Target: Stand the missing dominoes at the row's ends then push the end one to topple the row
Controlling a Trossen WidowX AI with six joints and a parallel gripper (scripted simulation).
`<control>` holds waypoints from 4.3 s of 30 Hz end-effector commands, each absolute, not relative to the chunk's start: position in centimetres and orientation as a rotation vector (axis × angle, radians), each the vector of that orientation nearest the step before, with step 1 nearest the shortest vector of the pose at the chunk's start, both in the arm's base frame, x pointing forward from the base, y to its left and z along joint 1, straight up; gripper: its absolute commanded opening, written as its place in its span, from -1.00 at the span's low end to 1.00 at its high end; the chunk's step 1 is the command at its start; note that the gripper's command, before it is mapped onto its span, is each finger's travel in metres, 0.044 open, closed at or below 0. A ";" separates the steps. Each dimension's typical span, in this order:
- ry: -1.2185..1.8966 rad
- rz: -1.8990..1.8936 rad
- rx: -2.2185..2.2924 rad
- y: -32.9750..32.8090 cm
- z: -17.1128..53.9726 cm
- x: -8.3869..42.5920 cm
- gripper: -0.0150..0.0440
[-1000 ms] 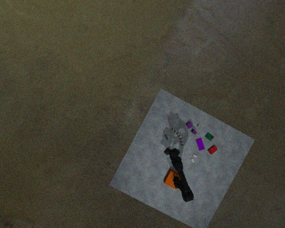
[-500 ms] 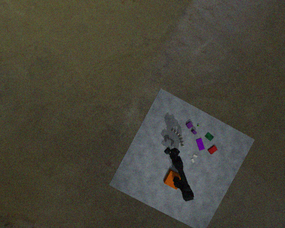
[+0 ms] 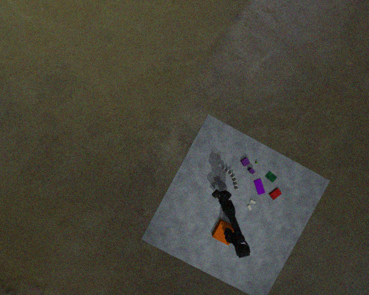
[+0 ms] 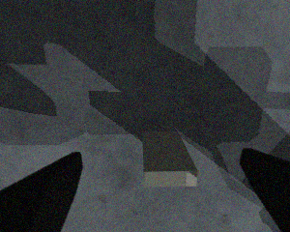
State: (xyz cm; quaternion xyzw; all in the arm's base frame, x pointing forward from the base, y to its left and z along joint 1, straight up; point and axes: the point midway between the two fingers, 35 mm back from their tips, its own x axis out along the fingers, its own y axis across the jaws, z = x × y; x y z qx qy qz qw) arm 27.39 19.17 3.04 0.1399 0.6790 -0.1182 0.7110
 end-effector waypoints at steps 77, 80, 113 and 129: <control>1.470 0.484 -0.503 4.9 15.8 35.8 -0.13; 1.470 0.484 -0.503 4.9 14.4 36.1 -0.13; 1.470 0.484 -0.503 4.9 2.9 36.3 -0.13; 1.470 0.484 -0.503 4.9 2.9 36.3 0.85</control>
